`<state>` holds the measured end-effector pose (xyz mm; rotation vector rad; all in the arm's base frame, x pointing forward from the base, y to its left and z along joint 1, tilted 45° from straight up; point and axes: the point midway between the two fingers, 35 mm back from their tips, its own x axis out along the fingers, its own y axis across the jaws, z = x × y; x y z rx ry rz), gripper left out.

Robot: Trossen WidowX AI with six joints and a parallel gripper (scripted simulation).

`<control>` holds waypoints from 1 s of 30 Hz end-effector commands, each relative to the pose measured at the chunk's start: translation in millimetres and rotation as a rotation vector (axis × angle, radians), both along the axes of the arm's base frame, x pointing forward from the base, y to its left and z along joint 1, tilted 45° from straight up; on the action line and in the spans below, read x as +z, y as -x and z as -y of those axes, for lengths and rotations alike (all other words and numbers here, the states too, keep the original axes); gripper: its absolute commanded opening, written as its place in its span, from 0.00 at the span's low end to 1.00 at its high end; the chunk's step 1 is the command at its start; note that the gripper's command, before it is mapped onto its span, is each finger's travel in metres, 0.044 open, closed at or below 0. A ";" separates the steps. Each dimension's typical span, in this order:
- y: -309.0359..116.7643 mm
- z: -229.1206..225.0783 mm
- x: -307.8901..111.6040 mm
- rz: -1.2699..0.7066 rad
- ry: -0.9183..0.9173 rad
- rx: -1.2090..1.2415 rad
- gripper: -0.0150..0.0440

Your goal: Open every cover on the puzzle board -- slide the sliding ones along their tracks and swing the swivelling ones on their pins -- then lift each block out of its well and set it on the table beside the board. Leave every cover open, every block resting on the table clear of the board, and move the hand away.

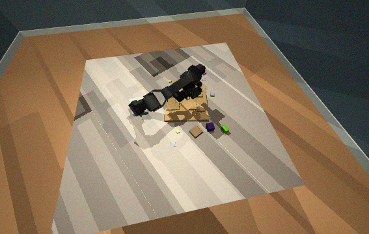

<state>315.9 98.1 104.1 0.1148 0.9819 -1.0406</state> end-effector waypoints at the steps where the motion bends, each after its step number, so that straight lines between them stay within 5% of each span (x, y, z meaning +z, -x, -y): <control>1: 4.8 10.4 10.6 0.001 0.003 0.003 0.39; 30: 61.7 88.9 70.2 0.000 0.008 0.004 0.39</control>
